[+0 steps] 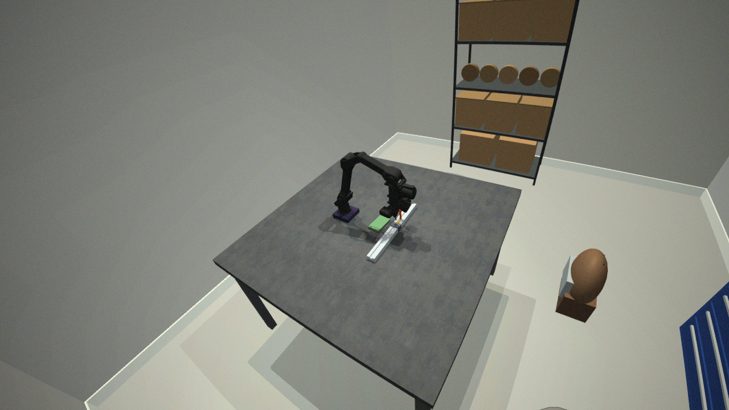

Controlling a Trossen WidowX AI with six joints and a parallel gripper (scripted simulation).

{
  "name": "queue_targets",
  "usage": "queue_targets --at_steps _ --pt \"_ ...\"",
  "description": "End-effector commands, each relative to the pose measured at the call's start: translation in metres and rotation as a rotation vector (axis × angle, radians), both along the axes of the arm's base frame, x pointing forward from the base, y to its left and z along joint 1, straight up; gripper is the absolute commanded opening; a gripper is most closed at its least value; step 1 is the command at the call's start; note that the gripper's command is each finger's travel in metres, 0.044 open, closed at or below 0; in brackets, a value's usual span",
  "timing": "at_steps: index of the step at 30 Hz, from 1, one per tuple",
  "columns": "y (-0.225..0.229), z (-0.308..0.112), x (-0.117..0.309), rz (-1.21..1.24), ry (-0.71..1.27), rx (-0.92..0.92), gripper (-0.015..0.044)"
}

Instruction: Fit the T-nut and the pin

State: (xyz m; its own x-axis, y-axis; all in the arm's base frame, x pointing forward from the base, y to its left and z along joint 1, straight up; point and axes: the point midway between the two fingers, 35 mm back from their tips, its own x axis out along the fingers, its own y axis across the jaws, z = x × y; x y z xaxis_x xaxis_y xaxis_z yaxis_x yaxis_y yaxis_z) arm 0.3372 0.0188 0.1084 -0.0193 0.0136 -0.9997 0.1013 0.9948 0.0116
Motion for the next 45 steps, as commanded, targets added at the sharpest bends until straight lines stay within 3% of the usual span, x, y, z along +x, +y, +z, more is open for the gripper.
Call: queue_targets --at_steps 1,45 --pt "-0.002 -0.016 -0.007 -0.001 0.009 0.002 -0.0150" --pt "0.004 -0.037 -0.004 0.001 0.010 0.003 -0.0150"
